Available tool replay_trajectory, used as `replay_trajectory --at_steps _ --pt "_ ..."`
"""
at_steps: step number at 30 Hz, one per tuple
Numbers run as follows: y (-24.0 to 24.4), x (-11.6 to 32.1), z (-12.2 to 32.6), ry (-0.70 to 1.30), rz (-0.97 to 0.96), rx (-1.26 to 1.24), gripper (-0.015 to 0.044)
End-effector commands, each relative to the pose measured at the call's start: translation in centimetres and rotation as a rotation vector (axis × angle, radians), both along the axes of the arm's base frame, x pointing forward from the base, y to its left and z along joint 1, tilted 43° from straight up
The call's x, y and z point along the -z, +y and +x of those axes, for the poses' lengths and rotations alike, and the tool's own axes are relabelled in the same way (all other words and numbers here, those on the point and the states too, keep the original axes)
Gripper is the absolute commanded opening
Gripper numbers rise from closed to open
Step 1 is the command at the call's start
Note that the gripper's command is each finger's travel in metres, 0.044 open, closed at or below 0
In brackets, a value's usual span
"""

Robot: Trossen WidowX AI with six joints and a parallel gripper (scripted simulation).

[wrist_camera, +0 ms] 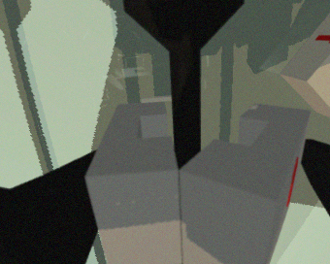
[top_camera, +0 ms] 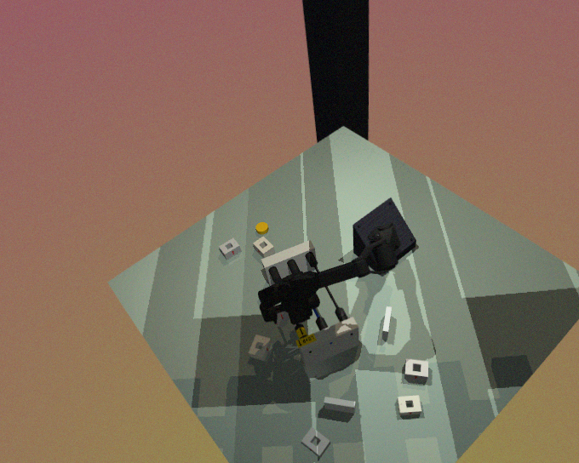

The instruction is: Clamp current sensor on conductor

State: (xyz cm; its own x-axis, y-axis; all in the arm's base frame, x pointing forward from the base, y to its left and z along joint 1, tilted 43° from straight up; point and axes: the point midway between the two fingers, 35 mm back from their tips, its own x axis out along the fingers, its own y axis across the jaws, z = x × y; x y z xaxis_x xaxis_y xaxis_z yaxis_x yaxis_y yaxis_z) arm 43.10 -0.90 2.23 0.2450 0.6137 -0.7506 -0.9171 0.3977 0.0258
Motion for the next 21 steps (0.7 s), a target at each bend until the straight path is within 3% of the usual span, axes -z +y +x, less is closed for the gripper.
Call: replay_trajectory --at_steps 1,21 --pt "1.01 0.62 -0.15 -0.029 -0.023 0.022 0.0440" --pt "0.25 0.27 0.18 -0.020 -0.011 0.013 0.0313"
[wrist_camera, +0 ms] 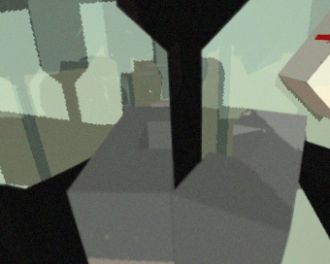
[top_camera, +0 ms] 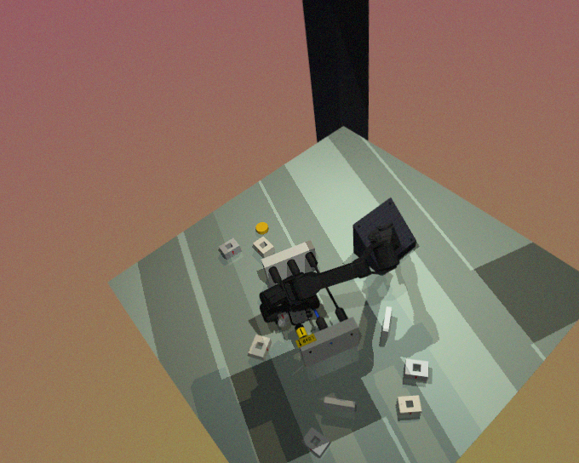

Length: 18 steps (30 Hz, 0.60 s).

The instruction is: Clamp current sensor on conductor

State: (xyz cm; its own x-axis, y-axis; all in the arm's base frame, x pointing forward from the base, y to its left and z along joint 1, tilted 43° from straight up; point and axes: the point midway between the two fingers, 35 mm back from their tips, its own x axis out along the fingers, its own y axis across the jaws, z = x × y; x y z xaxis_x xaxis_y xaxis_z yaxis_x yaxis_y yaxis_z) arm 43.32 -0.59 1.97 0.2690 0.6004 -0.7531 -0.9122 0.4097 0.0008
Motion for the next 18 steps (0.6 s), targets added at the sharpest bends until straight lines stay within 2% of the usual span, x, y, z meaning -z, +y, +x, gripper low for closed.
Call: replay_trajectory --at_steps 1,4,15,18 --pt "-0.06 0.01 -0.05 0.001 0.003 0.000 0.0307" --pt "-0.06 0.01 -0.05 0.001 0.003 0.000 0.0287" --pt "-0.06 0.01 -0.05 0.001 0.003 0.000 0.0000" --pt "-0.06 0.01 -0.05 0.001 0.003 0.000 0.0000"
